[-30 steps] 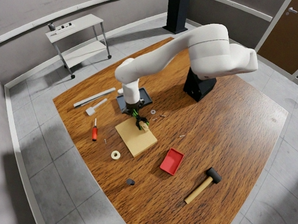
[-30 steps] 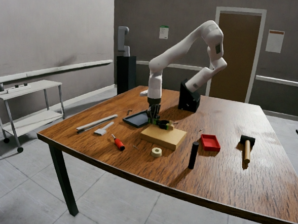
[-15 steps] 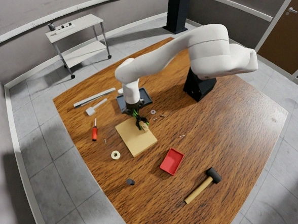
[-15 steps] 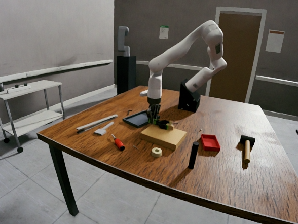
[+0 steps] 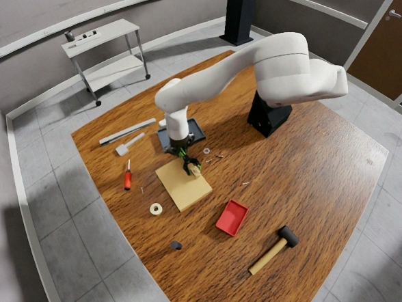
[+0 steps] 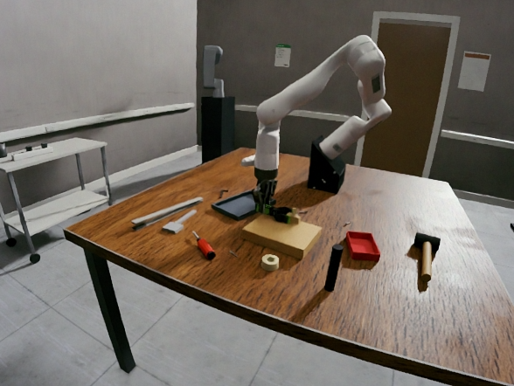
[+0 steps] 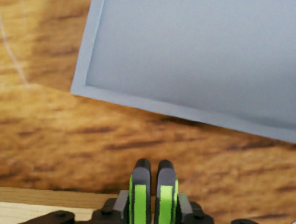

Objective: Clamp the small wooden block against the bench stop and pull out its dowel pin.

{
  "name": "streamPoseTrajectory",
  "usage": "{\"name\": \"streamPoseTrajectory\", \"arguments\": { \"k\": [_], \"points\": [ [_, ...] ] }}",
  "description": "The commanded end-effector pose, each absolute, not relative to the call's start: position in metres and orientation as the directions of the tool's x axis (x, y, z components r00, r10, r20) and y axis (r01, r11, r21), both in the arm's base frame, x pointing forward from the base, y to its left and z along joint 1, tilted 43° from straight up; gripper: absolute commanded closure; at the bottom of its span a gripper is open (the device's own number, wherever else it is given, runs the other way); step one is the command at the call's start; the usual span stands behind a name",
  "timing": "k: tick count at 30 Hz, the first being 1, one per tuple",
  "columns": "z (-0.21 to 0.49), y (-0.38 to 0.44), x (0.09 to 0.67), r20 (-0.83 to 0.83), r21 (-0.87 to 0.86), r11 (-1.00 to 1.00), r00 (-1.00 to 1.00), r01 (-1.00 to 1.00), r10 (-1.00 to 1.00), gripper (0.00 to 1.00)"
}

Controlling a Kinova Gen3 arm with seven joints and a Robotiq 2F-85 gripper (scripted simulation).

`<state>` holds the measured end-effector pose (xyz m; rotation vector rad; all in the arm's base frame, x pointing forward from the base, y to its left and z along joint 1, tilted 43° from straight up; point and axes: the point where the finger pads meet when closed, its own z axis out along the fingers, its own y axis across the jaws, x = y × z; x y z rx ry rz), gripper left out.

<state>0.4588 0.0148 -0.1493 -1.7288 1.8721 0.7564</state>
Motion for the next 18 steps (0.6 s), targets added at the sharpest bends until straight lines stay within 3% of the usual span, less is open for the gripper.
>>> {"name": "streamPoseTrajectory", "arguments": {
  "k": [1,18],
  "points": [
    [-0.1488,0.0138,0.4595,-0.676,0.074,0.051,-0.088,-0.996,-0.732,0.68],
    [-0.1488,0.0138,0.4595,-0.676,0.074,0.051,-0.088,-0.996,-0.732,0.66]
  ]
}}
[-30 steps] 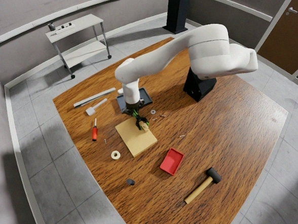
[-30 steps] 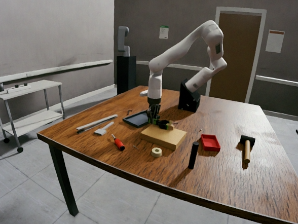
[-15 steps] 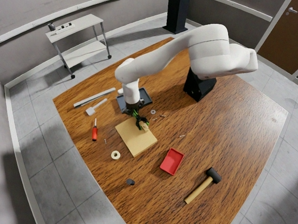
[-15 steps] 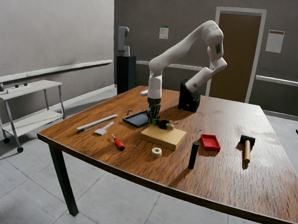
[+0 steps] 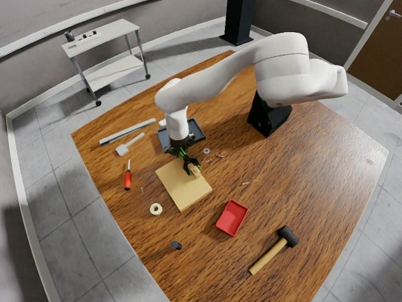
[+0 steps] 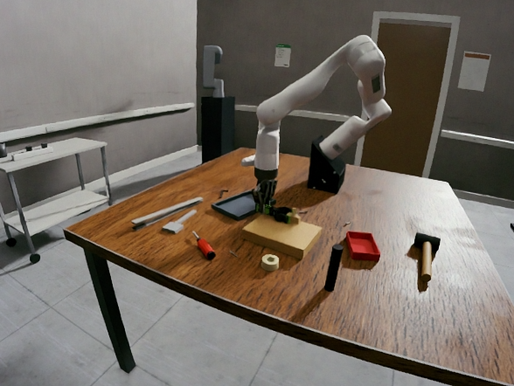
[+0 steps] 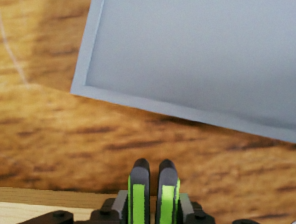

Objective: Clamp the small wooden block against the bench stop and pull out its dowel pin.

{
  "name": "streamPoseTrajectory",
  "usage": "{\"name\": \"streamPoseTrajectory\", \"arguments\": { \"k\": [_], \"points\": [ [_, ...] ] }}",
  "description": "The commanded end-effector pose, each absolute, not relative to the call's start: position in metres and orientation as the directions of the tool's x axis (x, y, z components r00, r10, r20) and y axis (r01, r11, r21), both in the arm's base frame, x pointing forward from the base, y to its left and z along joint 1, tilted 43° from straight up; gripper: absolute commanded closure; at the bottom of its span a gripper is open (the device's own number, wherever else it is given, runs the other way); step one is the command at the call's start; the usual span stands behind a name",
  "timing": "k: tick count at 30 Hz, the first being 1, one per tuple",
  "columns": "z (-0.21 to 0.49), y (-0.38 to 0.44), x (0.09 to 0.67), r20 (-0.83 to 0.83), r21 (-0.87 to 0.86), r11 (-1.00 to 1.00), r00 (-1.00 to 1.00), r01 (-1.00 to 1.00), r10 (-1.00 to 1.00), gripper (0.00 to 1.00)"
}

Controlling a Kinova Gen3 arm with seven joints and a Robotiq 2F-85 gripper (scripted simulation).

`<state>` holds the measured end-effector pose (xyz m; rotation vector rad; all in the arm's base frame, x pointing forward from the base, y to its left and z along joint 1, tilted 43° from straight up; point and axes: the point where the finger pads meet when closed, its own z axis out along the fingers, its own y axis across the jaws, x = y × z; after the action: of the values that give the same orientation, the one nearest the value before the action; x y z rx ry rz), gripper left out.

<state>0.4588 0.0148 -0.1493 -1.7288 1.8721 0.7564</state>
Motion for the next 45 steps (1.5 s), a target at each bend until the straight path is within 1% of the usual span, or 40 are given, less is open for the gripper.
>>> {"name": "streamPoseTrajectory", "arguments": {
  "k": [1,45],
  "points": [
    [-0.1488,0.0138,0.4595,-0.676,0.074,0.051,-0.088,-0.996,-0.732,0.66],
    [-0.1488,0.0138,0.4595,-0.676,0.074,0.051,-0.088,-0.996,-0.732,0.55]
  ]
}}
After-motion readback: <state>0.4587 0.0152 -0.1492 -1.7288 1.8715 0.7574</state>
